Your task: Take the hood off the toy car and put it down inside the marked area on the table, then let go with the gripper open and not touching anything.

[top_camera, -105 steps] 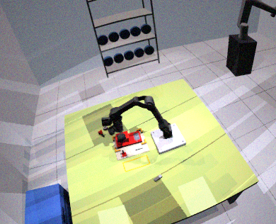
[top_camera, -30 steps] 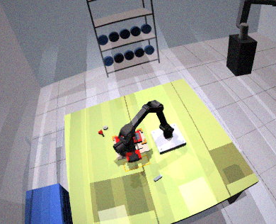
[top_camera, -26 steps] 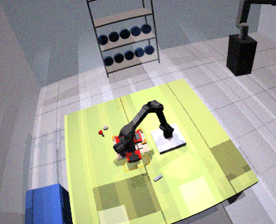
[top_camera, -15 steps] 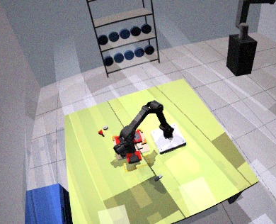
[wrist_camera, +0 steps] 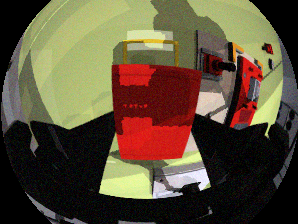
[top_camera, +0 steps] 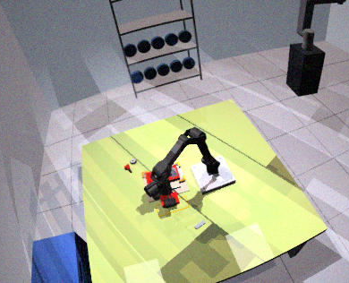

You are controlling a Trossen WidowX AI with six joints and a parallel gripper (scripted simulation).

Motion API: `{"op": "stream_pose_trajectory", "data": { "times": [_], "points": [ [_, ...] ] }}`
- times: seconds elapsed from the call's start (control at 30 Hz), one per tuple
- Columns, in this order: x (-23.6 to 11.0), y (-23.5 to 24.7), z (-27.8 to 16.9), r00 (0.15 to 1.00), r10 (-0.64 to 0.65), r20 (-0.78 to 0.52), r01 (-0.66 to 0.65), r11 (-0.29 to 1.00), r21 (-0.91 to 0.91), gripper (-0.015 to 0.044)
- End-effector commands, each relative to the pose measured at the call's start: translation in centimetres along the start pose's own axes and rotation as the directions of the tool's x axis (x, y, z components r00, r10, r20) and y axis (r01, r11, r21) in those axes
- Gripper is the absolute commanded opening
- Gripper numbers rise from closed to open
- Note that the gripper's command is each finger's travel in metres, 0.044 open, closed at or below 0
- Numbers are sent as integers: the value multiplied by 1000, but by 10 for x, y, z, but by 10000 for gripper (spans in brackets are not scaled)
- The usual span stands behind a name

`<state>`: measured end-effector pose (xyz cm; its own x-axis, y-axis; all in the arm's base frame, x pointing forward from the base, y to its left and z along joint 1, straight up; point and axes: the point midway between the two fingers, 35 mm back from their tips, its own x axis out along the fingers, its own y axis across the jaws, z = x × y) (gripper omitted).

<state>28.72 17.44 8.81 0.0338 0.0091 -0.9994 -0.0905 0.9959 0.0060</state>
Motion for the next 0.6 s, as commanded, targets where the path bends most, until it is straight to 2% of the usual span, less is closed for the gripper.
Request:
{"op": "stream_pose_trajectory", "data": {
  "times": [0.0,0.57],
  "points": [
    [5,0,-1,1000,-1,-4,1,1000,3,0],
    [20,0,-1,1000,-1,-4,1,1000,3,0]
  ]
}}
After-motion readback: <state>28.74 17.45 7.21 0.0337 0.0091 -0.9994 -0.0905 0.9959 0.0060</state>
